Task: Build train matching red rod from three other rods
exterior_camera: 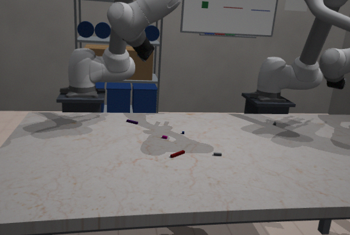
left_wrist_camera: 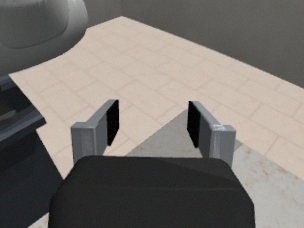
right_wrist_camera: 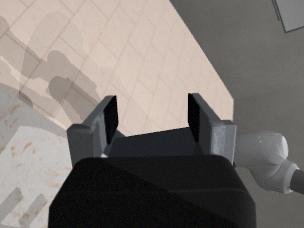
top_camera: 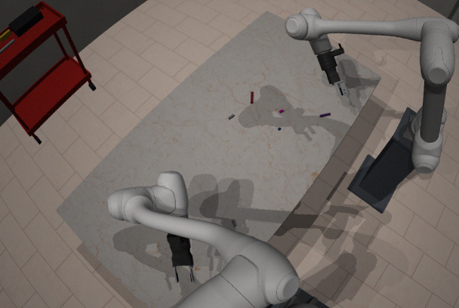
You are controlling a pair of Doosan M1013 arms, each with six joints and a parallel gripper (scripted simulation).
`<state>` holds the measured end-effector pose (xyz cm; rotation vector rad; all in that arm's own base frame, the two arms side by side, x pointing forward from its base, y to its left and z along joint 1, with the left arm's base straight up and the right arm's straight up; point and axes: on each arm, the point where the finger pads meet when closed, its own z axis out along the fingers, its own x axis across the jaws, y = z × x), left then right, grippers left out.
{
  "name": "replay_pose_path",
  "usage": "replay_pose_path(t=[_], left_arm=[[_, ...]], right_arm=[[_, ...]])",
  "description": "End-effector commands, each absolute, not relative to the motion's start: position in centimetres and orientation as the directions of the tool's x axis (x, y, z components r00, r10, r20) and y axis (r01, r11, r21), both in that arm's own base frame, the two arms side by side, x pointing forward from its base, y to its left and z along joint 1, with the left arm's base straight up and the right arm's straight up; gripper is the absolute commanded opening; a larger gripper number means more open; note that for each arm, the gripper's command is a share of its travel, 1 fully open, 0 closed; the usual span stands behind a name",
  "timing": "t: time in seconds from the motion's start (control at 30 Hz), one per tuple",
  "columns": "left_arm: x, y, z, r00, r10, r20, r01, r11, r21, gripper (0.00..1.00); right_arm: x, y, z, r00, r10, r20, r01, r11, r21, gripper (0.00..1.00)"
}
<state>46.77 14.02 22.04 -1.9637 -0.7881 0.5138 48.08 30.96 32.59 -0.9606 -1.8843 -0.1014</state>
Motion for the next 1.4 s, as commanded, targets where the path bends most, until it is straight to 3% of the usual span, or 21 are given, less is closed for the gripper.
replay_pose_path(t=[0.0,0.4,0.67,0.73,1.13,1.37], left_arm=[[43.1,19.9,21.3,0.55,0.835,-0.022,0.42,-0.299,-0.857,1.0],[33.1,28.9,19.8,0.16,0.987,0.003,0.562,-0.088,-0.822,1.0],[24.7,33.0,18.7,-0.18,0.983,0.018,0.594,0.123,-0.795,1.0],[24.7,33.0,18.7,-0.18,0.983,0.018,0.594,0.123,-0.795,1.0],[13.5,35.3,17.5,-0.617,0.786,0.031,0.498,0.42,-0.759,1.0],[9.7,35.3,17.1,-0.749,0.662,0.033,0.422,0.514,-0.747,1.0]], right_arm=[[48.1,31.0,32.7,-0.208,0.572,0.793,0.655,0.684,-0.321,1.0],[48.1,31.0,32.7,-0.208,0.572,0.793,0.655,0.684,-0.321,1.0],[48.1,31.0,32.7,-0.208,0.572,0.793,0.655,0.684,-0.321,1.0],[48.1,31.0,32.7,-0.208,0.572,0.793,0.655,0.684,-0.321,1.0],[48.1,31.0,32.7,-0.208,0.572,0.793,0.655,0.684,-0.321,1.0],[48.1,31.0,32.7,-0.208,0.572,0.793,0.655,0.684,-0.321,1.0]])
